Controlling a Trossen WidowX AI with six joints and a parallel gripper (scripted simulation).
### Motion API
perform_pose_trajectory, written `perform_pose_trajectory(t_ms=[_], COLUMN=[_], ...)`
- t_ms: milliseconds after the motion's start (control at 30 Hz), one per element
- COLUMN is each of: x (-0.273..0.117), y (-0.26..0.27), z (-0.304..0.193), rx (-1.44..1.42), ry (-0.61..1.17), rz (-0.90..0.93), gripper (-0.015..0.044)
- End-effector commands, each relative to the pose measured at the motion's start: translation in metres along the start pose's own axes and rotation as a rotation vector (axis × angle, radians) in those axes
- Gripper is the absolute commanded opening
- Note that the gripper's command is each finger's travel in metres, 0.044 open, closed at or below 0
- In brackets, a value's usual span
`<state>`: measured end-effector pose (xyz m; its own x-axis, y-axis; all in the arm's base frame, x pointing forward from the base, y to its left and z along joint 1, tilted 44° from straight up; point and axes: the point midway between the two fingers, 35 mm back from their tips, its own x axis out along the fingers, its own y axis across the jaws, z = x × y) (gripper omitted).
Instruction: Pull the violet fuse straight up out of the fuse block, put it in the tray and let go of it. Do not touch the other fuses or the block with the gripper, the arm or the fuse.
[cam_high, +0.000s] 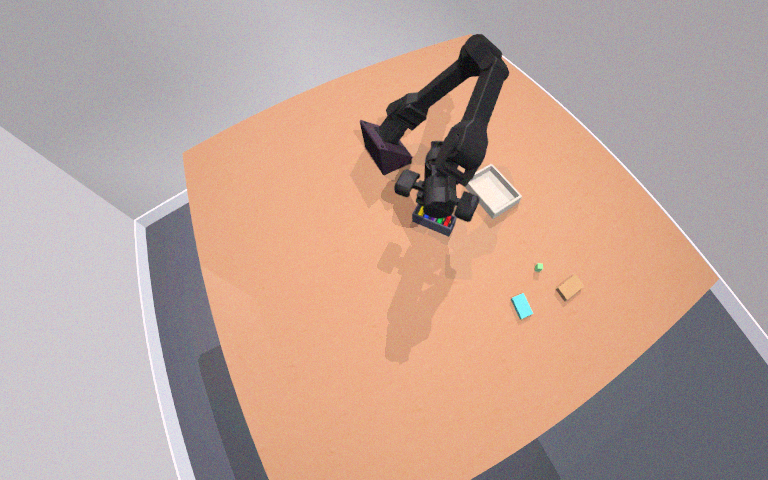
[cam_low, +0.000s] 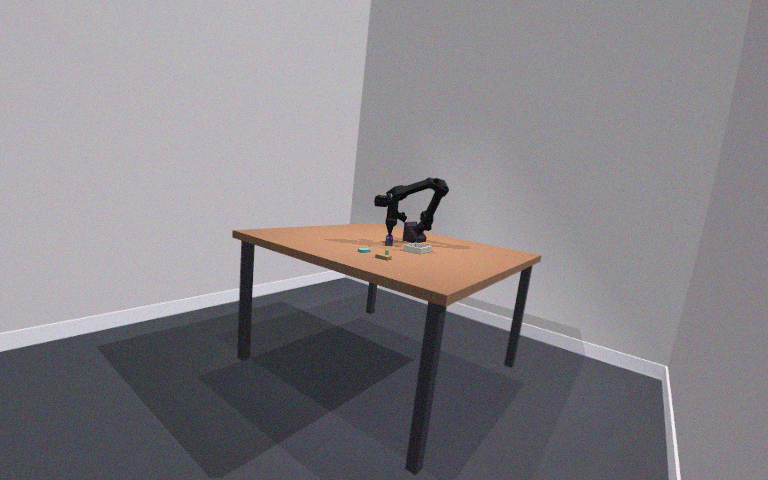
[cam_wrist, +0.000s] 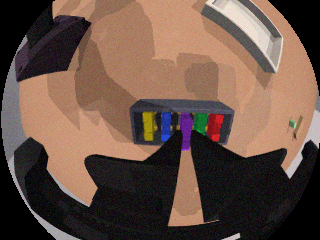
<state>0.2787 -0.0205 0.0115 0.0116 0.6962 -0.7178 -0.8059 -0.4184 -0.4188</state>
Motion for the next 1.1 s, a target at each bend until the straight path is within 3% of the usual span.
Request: perform_pose_trajectory(t_ms=[0, 1067], x=[-0.003, -0.019], y=[-0.001, 0.000], z=[-0.001, 0.000], rx=[-0.005, -0.003], ry=[0.005, 0.003], rz=[0.001, 0.001], gripper=[0.0000, 0.0000])
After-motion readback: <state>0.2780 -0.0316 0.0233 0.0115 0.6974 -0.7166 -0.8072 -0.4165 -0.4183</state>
